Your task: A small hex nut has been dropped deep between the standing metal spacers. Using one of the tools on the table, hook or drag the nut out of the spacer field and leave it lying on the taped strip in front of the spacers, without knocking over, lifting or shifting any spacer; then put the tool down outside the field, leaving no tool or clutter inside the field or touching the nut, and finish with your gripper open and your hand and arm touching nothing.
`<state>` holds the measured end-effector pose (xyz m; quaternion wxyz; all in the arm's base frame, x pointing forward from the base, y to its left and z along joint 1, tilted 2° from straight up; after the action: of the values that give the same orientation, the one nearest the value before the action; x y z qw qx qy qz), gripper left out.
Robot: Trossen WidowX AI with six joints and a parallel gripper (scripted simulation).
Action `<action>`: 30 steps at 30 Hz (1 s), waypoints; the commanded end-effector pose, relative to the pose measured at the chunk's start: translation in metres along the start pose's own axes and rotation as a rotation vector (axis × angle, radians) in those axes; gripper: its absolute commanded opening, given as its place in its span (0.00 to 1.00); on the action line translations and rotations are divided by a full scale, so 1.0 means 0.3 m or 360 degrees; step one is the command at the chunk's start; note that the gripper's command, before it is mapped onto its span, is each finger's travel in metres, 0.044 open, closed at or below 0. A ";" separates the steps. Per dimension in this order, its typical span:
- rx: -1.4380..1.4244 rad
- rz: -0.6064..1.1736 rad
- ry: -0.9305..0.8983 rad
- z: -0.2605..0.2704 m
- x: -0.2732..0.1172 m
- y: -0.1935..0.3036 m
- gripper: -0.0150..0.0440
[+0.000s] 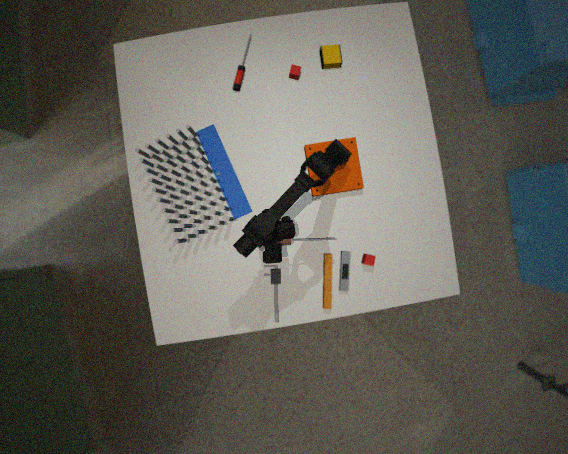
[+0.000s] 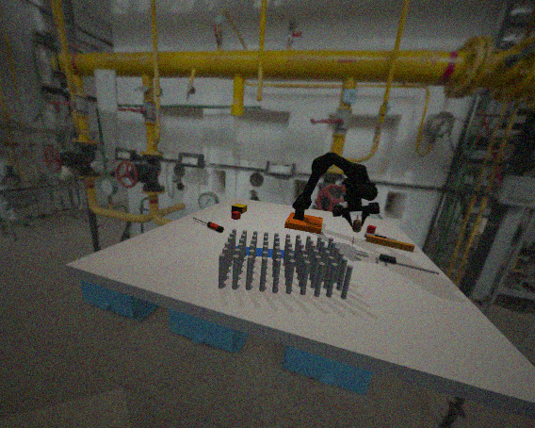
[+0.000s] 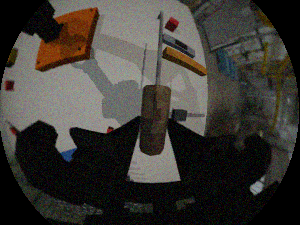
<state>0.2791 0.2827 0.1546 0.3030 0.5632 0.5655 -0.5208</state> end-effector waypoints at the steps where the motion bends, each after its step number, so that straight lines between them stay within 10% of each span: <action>1: -0.0005 -0.0012 0.0006 0.001 0.013 0.001 0.25; 30: -0.0005 -0.0012 0.0006 0.016 0.083 0.025 0.25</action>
<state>0.2813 0.2843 0.1314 0.3030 0.5633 0.5655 -0.5207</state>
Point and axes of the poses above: the point midway between the two fingers, 35 mm back from their tips, its own x axis out along the fingers, its own z axis across the jaws, y = z × x, the point moved 1 cm from there along -x, back along the fingers, and after that the axes turned 9 degrees about x, right-handed, at the moved point
